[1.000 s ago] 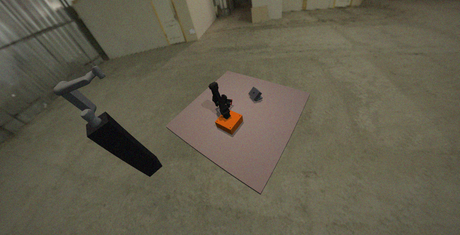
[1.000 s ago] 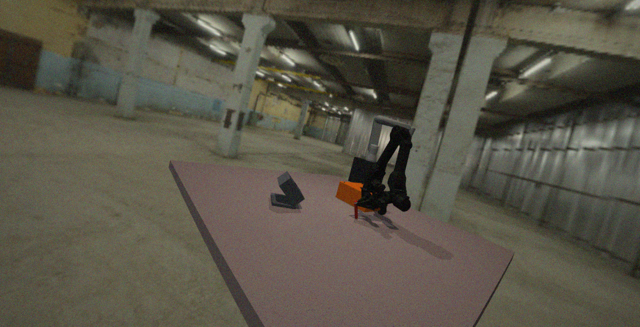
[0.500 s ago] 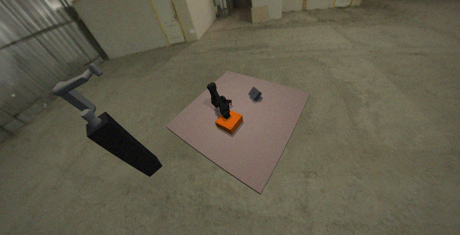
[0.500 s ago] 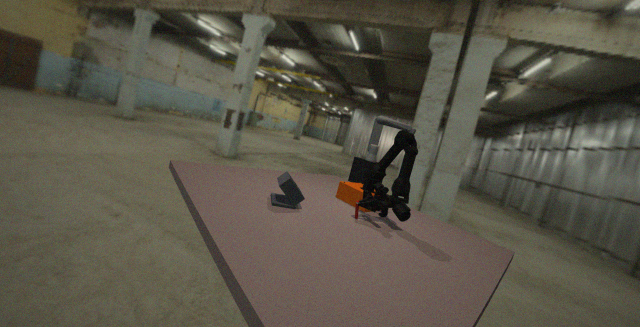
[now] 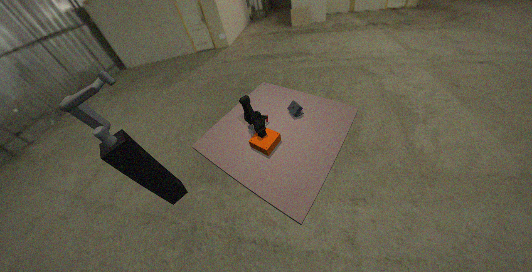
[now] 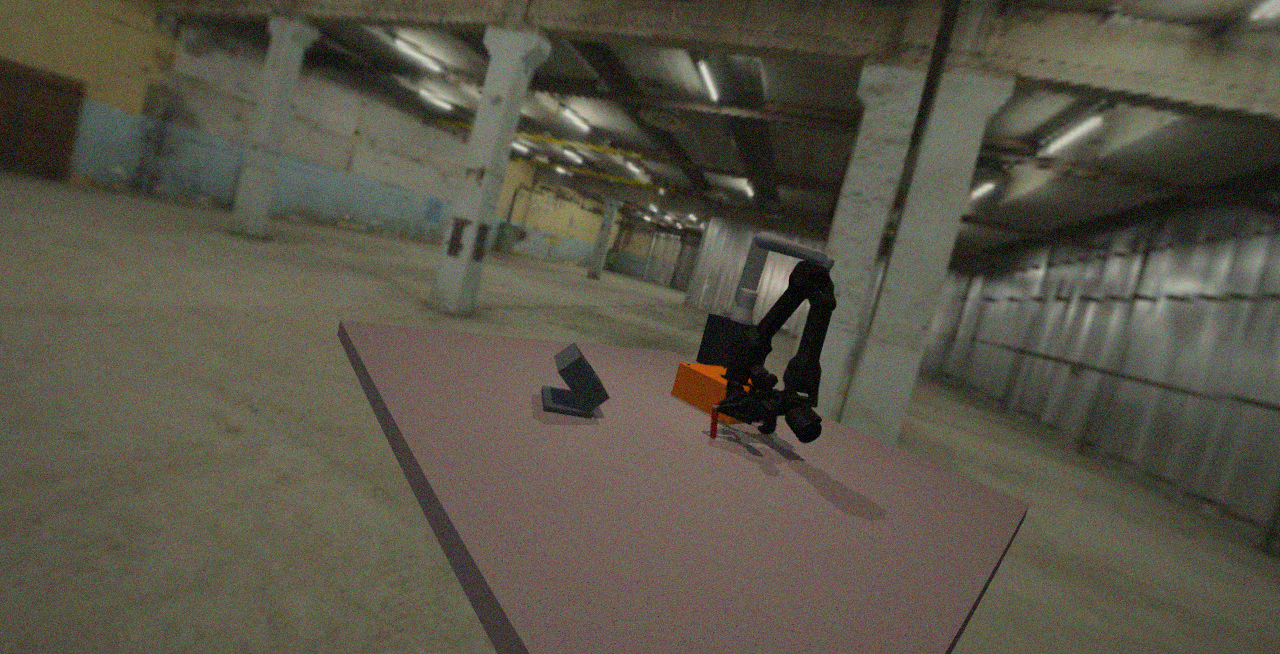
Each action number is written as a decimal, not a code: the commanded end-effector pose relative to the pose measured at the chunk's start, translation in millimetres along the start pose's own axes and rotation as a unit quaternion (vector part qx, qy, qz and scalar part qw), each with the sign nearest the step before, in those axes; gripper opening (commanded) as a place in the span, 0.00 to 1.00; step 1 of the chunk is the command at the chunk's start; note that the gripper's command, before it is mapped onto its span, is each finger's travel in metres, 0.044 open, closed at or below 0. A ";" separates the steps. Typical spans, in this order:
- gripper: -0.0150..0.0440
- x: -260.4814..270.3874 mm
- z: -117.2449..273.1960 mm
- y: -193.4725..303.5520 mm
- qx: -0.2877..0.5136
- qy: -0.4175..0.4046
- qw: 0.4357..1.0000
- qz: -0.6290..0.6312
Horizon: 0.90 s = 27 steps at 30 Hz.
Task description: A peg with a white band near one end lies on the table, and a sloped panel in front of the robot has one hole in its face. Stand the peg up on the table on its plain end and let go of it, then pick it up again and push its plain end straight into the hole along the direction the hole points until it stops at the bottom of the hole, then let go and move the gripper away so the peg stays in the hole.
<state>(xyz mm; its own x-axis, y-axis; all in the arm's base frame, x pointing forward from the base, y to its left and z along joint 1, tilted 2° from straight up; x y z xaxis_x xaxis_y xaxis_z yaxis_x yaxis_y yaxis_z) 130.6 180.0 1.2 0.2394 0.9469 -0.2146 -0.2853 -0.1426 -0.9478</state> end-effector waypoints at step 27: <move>0.34 0.8 4.0 5.2 -0.007 0.000 1.000 0.005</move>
<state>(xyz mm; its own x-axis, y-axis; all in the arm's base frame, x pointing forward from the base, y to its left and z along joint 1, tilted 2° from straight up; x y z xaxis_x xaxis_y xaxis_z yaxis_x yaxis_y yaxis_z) 126.7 180.9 -1.7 0.2363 0.9454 -0.2244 -0.2740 -0.1567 -0.9489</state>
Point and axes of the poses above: the point midway between the two fingers, 35 mm back from their tips, its own z axis back along the fingers, its own x axis across the jaws, y = z × x, the point moved 6 cm from there along z, back along the fingers, and after that the axes turned 14 degrees about z, right-handed, at the moved point
